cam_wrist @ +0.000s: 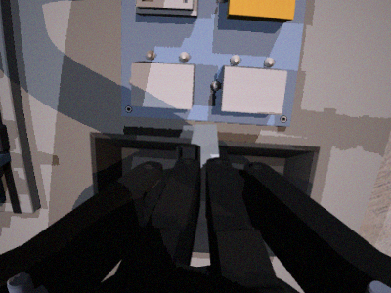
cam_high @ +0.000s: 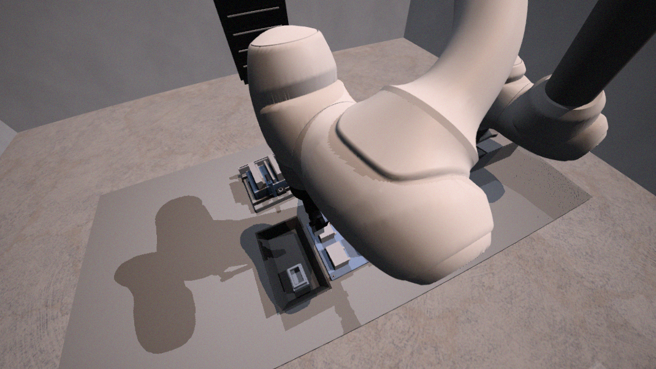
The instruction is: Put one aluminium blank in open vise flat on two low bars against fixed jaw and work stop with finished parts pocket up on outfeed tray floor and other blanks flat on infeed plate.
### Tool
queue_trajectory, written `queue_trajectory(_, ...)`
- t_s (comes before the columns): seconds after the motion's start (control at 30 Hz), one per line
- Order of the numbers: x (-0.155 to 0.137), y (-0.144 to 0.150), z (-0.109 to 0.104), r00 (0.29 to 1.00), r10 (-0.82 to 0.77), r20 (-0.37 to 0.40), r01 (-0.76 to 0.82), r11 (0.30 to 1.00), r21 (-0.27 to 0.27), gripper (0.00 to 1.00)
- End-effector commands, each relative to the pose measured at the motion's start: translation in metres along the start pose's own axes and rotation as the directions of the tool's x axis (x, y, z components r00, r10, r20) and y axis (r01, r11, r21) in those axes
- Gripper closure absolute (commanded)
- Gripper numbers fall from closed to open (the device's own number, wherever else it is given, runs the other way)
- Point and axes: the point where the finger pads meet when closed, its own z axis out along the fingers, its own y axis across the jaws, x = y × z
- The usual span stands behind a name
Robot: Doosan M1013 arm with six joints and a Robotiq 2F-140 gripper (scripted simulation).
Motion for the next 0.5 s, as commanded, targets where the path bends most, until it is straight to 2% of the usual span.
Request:
queue_trajectory(0.0, 0.000, 0.000, -0.005, 1.000, 0.000, 0.000, 0.000, 1.000, 0.000, 1.00)
queue_trajectory(0.13, 0.000, 0.000, -0.010, 1.000, 0.000, 0.000, 0.000, 1.000, 0.000, 1.00)
queue_trajectory(0.47, 0.000, 0.000, -0.038, 1.000, 0.000, 0.000, 0.000, 1.000, 0.000, 1.00)
